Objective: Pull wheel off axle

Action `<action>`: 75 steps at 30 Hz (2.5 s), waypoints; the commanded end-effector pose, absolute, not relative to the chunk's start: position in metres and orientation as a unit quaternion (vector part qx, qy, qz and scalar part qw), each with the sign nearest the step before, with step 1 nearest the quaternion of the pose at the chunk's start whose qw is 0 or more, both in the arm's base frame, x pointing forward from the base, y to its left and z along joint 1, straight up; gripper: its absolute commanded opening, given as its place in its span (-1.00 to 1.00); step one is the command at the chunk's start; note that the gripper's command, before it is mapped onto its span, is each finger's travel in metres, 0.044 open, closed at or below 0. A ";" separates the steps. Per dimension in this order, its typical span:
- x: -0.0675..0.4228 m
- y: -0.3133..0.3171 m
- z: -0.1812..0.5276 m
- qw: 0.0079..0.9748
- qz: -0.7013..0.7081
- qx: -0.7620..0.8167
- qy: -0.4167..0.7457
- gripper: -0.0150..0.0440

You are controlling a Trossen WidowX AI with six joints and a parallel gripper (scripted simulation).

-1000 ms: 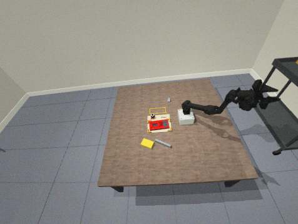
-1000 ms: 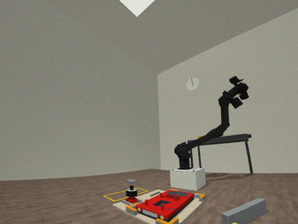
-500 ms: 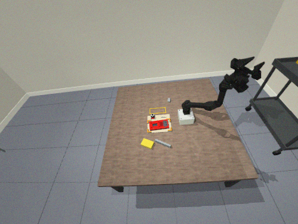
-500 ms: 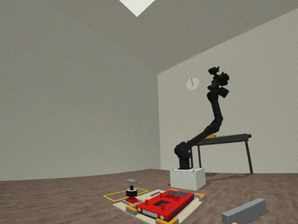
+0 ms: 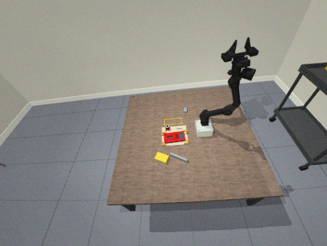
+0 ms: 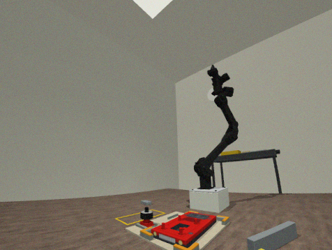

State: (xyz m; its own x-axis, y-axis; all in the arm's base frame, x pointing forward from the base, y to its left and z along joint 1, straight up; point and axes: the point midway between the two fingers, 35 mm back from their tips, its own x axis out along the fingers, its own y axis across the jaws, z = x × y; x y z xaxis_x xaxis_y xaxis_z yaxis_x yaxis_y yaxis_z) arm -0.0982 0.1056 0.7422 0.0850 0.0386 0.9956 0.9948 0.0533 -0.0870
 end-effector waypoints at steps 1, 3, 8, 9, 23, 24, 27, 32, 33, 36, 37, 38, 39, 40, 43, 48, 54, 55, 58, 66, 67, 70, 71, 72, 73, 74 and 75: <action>-0.044 0.053 0.746 0.624 -0.414 -0.468 -0.470 0.53; -0.022 0.033 0.744 0.662 -0.396 -0.444 -0.457 0.53; 0.036 -0.013 0.735 0.747 -0.352 -0.379 -0.417 0.53; 0.048 -0.021 0.732 0.762 -0.344 -0.366 -0.408 0.53; 0.186 -0.110 0.654 0.898 -0.284 -0.223 -0.252 0.53; 0.191 -0.112 0.650 0.904 -0.280 -0.213 -0.245 0.53; 0.211 -0.120 0.635 0.920 -0.265 -0.182 -0.223 0.53; 0.265 -0.135 0.590 0.956 -0.226 -0.104 -0.158 0.53; 0.275 -0.137 0.580 0.961 -0.218 -0.088 -0.143 0.53; 0.304 -0.141 0.549 0.974 -0.198 -0.038 -0.099 0.53; 0.313 -0.141 0.539 0.977 -0.194 -0.033 -0.084 0.53; 0.323 -0.141 0.527 0.979 -0.190 -0.027 -0.066 0.53; 0.330 -0.142 0.518 0.981 -0.187 -0.014 -0.054 0.53; 0.336 -0.142 0.509 0.982 -0.185 0.000 -0.042 0.53; 0.353 -0.143 0.483 0.983 -0.178 0.042 -0.004 0.53; 0.379 -0.141 0.434 0.976 -0.173 0.115 0.063 0.53; 0.405 -0.135 0.363 0.943 -0.184 0.228 0.157 0.53; 0.407 -0.133 0.351 0.935 -0.188 0.247 0.173 0.53; 0.415 -0.127 0.310 0.901 -0.206 0.307 0.225 0.53; 0.412 -0.099 0.195 0.761 -0.297 0.447 0.365 0.53; 0.409 -0.095 0.181 0.738 -0.313 0.460 0.381 0.53; 0.396 -0.082 0.140 0.666 -0.368 0.492 0.423 0.53; 0.391 -0.077 0.128 0.641 -0.388 0.500 0.435 0.53; 0.385 -0.073 0.116 0.615 -0.408 0.506 0.446 0.53; 0.379 -0.068 0.104 0.589 -0.429 0.510 0.456 0.53; 0.372 -0.064 0.093 0.563 -0.450 0.513 0.465 0.53; 0.365 -0.060 0.082 0.537 -0.472 0.515 0.472 0.53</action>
State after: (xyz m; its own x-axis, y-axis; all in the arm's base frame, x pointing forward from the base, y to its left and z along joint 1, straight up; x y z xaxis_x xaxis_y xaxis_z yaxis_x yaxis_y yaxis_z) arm 0.3930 -0.0766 0.1286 0.3247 -0.0548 -0.9442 0.9301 0.1995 0.3083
